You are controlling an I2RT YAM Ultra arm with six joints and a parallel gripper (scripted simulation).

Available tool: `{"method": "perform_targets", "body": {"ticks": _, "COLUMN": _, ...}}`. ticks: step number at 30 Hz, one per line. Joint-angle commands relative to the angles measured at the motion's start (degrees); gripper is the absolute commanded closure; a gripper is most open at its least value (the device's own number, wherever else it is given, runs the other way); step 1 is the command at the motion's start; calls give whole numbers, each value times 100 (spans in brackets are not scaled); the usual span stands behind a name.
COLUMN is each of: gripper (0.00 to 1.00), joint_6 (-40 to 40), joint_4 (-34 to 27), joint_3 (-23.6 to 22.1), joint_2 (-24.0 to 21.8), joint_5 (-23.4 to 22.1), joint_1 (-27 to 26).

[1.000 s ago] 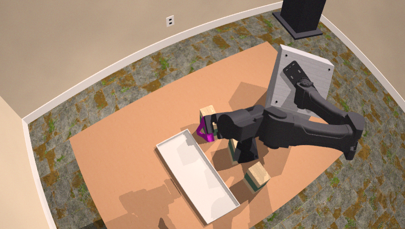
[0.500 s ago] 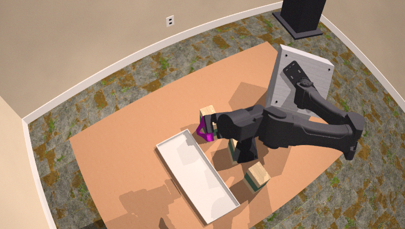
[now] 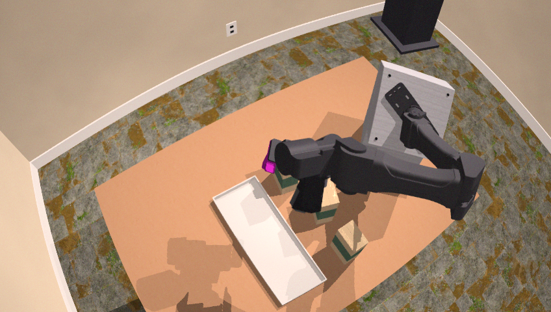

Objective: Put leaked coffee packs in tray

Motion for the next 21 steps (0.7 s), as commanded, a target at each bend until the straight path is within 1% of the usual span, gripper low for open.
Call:
{"method": "perform_targets", "body": {"ticks": 1, "gripper": 0, "joint_6": 907, "joint_4": -100, "joint_3": 198, "joint_2": 283, "joint_5": -167, "joint_1": -159}}
{"method": "perform_targets", "body": {"ticks": 2, "gripper": 0, "joint_6": 934, "joint_4": -97, "joint_3": 198, "joint_2": 287, "joint_5": -170, "joint_1": -158}}
{"method": "perform_targets", "body": {"ticks": 3, "gripper": 0, "joint_6": 1200, "joint_4": -106, "joint_3": 211, "joint_2": 395, "joint_5": -214, "joint_1": -166}}
{"method": "perform_targets", "body": {"ticks": 9, "gripper": 0, "joint_6": 2134, "joint_4": -124, "joint_3": 251, "joint_2": 756, "joint_5": -364, "joint_1": -193}}
{"method": "perform_targets", "body": {"ticks": 12, "gripper": 0, "joint_6": 2223, "joint_4": -123, "joint_3": 253, "joint_2": 787, "joint_5": -378, "joint_1": -195}}
{"method": "perform_targets", "body": {"ticks": 13, "gripper": 0, "joint_6": 2672, "joint_4": -135, "joint_3": 274, "joint_2": 965, "joint_5": -450, "joint_1": -209}}
{"method": "perform_targets", "body": {"ticks": 14, "gripper": 0, "joint_6": 2697, "joint_4": -129, "joint_3": 270, "joint_2": 966, "joint_5": -452, "joint_1": -208}}
{"method": "perform_targets", "body": {"ticks": 15, "gripper": 0, "joint_6": 2947, "joint_4": -138, "joint_3": 282, "joint_2": 1065, "joint_5": -492, "joint_1": -216}}
{"method": "perform_targets", "body": {"ticks": 21, "gripper": 0, "joint_6": 3854, "joint_4": -157, "joint_3": 322, "joint_2": 1415, "joint_5": -636, "joint_1": -241}}
